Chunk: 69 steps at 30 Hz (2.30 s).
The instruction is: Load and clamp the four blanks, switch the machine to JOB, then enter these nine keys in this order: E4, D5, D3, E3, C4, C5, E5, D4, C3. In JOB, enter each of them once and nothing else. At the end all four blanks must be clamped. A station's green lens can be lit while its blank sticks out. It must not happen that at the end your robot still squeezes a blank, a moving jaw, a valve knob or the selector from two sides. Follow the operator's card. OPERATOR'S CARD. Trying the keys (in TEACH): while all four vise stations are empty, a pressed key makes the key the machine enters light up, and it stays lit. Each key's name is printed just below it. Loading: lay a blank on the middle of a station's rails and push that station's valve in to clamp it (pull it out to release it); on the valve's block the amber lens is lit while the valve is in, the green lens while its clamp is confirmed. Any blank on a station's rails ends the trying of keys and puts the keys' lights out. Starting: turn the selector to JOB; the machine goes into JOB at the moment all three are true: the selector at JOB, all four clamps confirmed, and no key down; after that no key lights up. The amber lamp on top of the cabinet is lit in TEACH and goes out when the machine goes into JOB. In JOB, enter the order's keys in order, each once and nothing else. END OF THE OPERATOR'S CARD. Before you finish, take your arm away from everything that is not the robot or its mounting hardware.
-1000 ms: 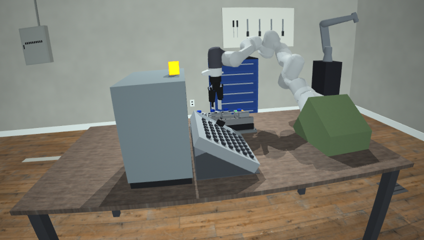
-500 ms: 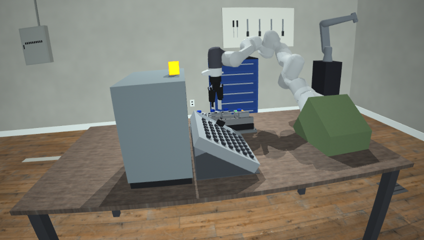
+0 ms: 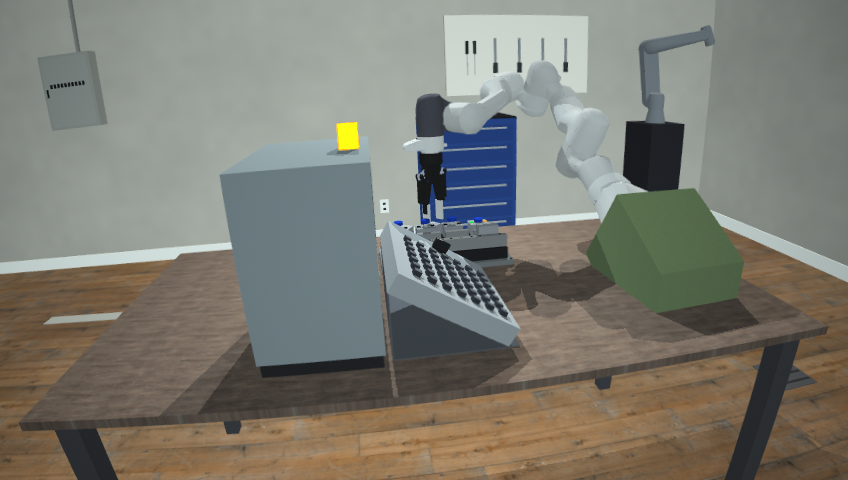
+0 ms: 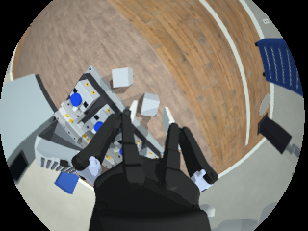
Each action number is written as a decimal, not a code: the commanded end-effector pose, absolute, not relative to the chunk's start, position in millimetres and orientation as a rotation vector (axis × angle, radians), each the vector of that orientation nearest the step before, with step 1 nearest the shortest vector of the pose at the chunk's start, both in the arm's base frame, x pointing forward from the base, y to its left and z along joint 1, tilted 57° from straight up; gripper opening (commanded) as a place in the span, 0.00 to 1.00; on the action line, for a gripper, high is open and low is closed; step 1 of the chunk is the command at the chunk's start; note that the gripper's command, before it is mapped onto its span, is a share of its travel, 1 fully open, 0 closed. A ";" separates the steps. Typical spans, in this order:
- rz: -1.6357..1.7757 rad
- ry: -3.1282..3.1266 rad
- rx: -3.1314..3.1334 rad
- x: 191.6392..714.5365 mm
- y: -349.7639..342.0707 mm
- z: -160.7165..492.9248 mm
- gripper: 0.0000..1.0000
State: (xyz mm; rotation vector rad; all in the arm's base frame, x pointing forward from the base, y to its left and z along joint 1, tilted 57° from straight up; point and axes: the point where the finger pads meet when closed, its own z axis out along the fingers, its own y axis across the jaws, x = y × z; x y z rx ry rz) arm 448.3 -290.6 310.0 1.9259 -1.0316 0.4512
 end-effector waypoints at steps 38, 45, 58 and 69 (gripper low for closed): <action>0.453 -1.032 1.923 447.1 -303.6 301.0 0.40; 0.453 -1.032 1.923 446.9 -305.5 299.7 0.40; 0.453 -1.032 1.923 446.7 -307.7 298.3 0.40; 0.453 -1.032 1.923 446.7 -307.7 298.3 0.40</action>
